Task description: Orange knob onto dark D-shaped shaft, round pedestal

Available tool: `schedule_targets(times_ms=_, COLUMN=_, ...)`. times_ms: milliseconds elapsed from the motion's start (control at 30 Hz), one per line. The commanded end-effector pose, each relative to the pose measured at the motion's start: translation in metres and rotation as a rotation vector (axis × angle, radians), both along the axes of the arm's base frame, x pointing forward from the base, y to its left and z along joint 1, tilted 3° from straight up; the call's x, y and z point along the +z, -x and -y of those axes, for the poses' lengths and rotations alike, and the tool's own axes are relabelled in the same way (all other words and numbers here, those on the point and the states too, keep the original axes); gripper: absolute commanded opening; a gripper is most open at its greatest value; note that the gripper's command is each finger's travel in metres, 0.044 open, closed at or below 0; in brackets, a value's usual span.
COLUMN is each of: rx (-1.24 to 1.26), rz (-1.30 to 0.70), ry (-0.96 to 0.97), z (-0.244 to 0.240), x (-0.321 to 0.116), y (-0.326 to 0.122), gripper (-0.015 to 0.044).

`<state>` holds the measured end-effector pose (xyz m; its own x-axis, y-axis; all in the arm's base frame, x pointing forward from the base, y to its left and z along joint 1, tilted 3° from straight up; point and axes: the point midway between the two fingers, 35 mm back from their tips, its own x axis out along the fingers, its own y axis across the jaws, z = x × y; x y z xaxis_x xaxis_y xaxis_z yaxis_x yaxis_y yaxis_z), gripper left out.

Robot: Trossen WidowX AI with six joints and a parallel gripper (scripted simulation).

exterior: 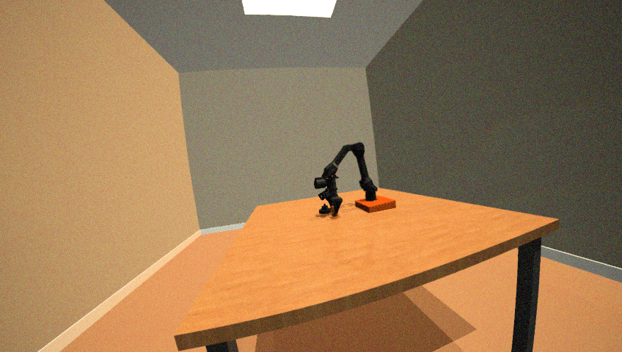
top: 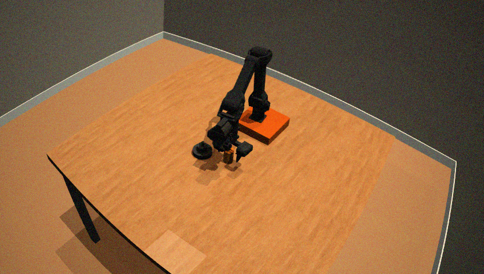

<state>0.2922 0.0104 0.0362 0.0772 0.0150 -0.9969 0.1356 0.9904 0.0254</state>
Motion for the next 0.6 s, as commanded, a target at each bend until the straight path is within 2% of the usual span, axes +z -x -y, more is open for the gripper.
schedule_targets(times_ms=0, rx=-0.003, rz=-0.005, ry=0.003, z=0.0, x=-0.007, y=0.002, gripper=0.044)
schedule_targets(times_ms=300, rx=-0.003, rz=-0.006, ry=0.003, z=0.0, x=-0.019, y=0.002, gripper=0.044)
schedule_targets(times_ms=567, rx=-0.003, rz=-0.006, ry=0.003, z=0.0, x=-0.019, y=0.002, gripper=0.023)
